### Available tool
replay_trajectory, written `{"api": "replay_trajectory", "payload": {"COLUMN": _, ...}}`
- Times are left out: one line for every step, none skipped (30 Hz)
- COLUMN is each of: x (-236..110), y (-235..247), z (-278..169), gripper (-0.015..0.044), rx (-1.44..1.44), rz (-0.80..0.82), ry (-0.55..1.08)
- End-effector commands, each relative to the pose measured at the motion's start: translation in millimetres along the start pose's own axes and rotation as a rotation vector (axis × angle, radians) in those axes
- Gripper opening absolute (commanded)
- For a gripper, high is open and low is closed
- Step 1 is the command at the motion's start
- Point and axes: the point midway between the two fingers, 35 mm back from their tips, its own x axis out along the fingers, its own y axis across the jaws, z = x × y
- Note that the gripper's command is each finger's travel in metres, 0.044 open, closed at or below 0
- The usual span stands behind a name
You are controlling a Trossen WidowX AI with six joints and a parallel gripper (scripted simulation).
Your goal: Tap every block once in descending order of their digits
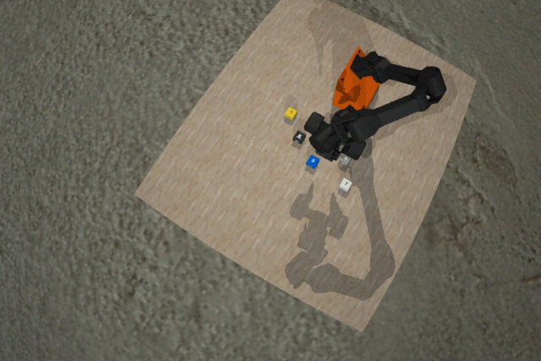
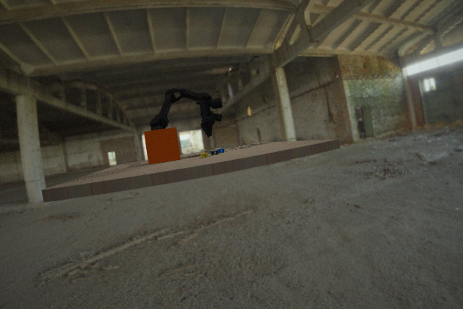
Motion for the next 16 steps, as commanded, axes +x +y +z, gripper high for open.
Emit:
{"api": "replay_trajectory", "payload": {"x": -16.0, "y": 68.0, "z": -10.6, "gripper": 0.0400, "rx": -0.004, "rz": 0.019, "ry": -0.003}}
{"api": "replay_trajectory", "payload": {"x": -19.5, "y": 83.2, "z": -15.5, "gripper": 0.0400, "rx": -0.005, "rz": 0.025, "ry": -0.003}}
{"api": "replay_trajectory", "payload": {"x": -23.0, "y": 98.1, "z": -21.3, "gripper": 0.0400, "rx": -0.006, "rz": 0.032, "ry": -0.001}}
{"api": "replay_trajectory", "payload": {"x": -26.5, "y": 112.7, "z": -27.9, "gripper": 0.0400, "rx": -0.006, "rz": 0.039, "ry": 0.000}}
{"api": "replay_trajectory", "payload": {"x": -30.1, "y": 126.8, "z": -35.3, "gripper": 0.0400, "rx": -0.007, "rz": 0.047, "ry": 0.003}}
{"api": "replay_trajectory", "payload": {"x": -33.5, "y": 139.6, "z": -43.0, "gripper": 0.0400, "rx": -0.008, "rz": 0.055, "ry": 0.005}}
{"api": "replay_trajectory", "payload": {"x": -35.7, "y": 147.4, "z": -48.2, "gripper": 0.0400, "rx": -0.008, "rz": 0.061, "ry": 0.007}}
{"api": "replay_trajectory", "payload": {"x": -36.6, "y": 150.3, "z": -50.2, "gripper": 0.0400, "rx": -0.008, "rz": 0.063, "ry": 0.008}}
{"api": "replay_trajectory", "payload": {"x": -36.6, "y": 150.6, "z": -50.4, "gripper": 0.0400, "rx": -0.008, "rz": 0.063, "ry": 0.008}}
{"api": "replay_trajectory", "payload": {"x": -36.6, "y": 150.6, "z": -50.4, "gripper": 0.0400, "rx": -0.008, "rz": 0.063, "ry": 0.008}}
{"api": "replay_trajectory", "payload": {"x": -36.6, "y": 150.6, "z": -50.4, "gripper": 0.0400, "rx": -0.008, "rz": 0.063, "ry": 0.008}}
{"api": "replay_trajectory", "payload": {"x": -36.6, "y": 150.6, "z": -50.4, "gripper": 0.0400, "rx": -0.008, "rz": 0.063, "ry": 0.008}}
{"api": "replay_trajectory", "payload": {"x": -36.6, "y": 150.6, "z": -50.4, "gripper": 0.0400, "rx": -0.008, "rz": 0.063, "ry": 0.008}}
{"api": "replay_trajectory", "payload": {"x": -36.6, "y": 150.6, "z": -50.4, "gripper": 0.0400, "rx": -0.008, "rz": 0.063, "ry": 0.008}}
{"api": "replay_trajectory", "payload": {"x": -36.6, "y": 150.6, "z": -50.4, "gripper": 0.0400, "rx": -0.008, "rz": 0.063, "ry": 0.008}}
{"api": "replay_trajectory", "payload": {"x": -36.6, "y": 150.6, "z": -50.4, "gripper": 0.0400, "rx": -0.008, "rz": 0.063, "ry": 0.008}}
